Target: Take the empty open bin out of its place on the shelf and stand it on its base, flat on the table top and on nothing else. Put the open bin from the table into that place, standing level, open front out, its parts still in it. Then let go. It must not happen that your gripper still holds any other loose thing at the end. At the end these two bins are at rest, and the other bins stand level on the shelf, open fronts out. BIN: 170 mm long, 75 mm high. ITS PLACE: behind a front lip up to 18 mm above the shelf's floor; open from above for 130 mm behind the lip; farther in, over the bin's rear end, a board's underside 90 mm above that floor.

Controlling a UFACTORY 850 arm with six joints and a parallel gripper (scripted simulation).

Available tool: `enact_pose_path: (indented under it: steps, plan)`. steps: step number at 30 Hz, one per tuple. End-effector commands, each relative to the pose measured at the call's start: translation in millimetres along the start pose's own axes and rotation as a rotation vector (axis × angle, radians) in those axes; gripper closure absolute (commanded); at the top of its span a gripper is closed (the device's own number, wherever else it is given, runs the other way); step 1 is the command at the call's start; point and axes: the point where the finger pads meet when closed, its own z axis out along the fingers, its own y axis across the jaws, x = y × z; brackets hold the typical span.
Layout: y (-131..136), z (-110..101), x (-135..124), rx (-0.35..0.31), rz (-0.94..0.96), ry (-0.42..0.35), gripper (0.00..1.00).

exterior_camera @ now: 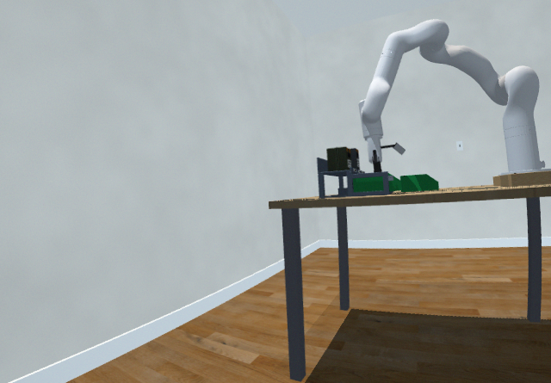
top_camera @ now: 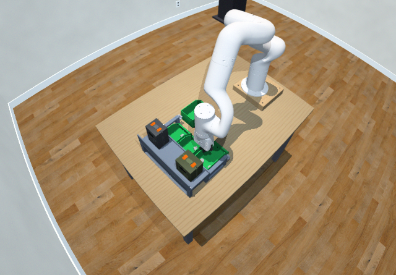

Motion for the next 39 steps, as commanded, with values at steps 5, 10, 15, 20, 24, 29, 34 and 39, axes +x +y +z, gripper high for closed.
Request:
enact_pose_path:
  steps: [5, 10, 15, 20, 24, 29, 34, 39]
  plan:
    - [0, -9, -1, 0.000, 0.000, -0.002, 0.90]
    - [0, -16, 0, 0.000, 0.000, -0.002, 0.90]
    - [0, -24, 0, 0.000, 0.000, -0.002, 0.90]
    - [0, -31, 0, 0.000, 0.000, -0.002, 0.90]
    - [0, -37, 1, 0.000, 0.000, -0.002, 0.90]
    - [0, -46, 1, 0.000, 0.000, -0.002, 0.90]
    - [0, -56, 2, 0.000, 0.000, -0.002, 0.90]
    - [0, -61, 2, 0.000, 0.000, -0.002, 0.90]
